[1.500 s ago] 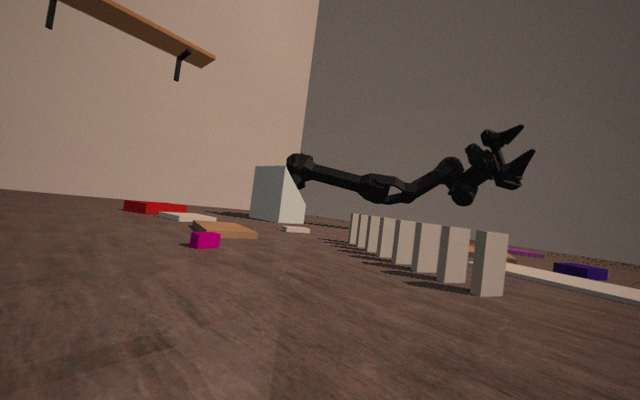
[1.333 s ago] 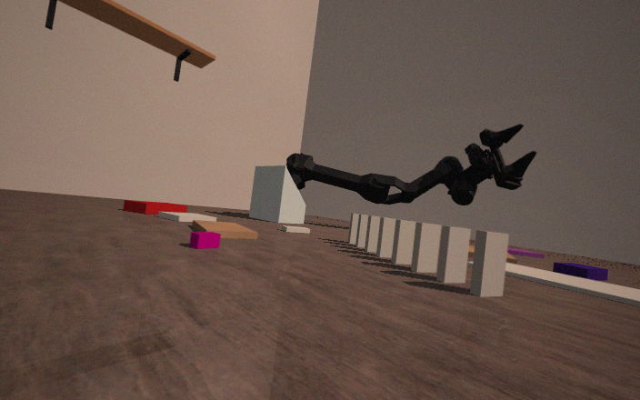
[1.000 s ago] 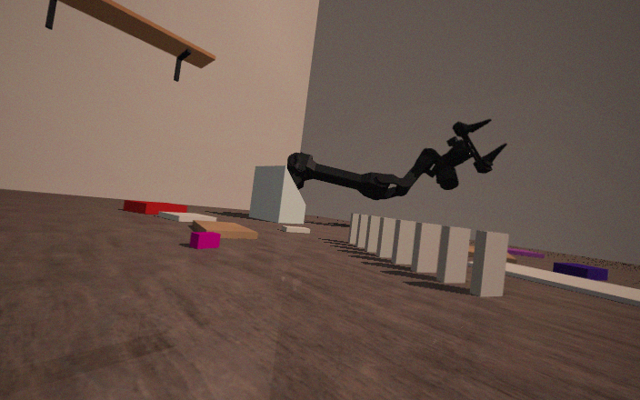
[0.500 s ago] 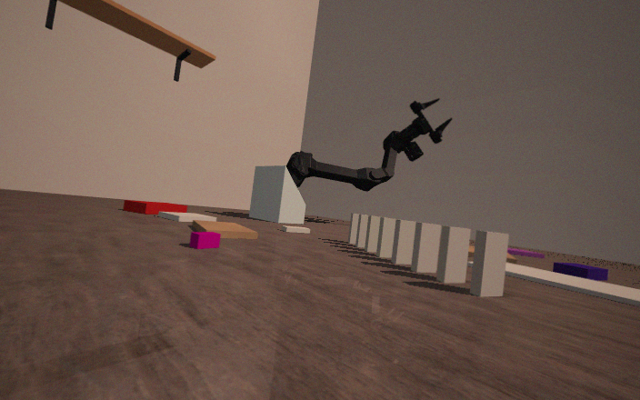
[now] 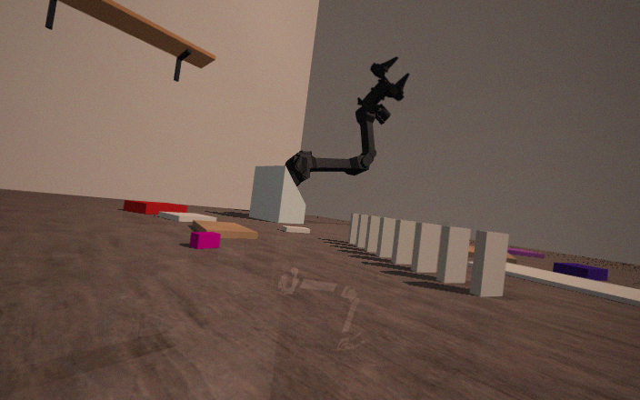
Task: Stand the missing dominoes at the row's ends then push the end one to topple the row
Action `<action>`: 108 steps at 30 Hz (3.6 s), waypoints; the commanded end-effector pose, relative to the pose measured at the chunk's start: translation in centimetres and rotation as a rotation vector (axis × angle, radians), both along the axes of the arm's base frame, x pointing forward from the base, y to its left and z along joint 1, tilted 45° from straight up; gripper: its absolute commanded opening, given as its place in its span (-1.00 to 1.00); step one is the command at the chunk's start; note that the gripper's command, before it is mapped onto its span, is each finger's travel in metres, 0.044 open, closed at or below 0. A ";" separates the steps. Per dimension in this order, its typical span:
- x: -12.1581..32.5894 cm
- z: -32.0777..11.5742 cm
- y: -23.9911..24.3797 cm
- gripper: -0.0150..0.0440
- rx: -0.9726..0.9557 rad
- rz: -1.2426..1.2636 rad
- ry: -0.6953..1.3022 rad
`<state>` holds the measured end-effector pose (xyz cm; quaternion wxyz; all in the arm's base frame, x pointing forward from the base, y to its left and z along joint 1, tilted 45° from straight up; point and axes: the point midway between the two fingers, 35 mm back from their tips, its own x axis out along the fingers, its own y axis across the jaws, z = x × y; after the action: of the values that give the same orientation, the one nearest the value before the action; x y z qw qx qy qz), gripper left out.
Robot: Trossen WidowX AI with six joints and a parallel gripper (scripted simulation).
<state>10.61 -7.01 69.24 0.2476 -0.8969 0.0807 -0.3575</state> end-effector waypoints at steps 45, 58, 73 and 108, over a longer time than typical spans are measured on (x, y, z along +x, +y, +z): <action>22.6 -50.2 -25.0 1.00 1.594 0.217 0.638; 22.4 -67.5 -11.8 1.00 1.888 0.232 1.312; 14.7 -75.3 1.7 1.00 2.011 0.259 2.043; 13.3 -81.3 6.9 0.56 2.013 0.263 2.043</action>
<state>23.87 -0.19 -12.05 0.6269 -0.2067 0.3514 0.6639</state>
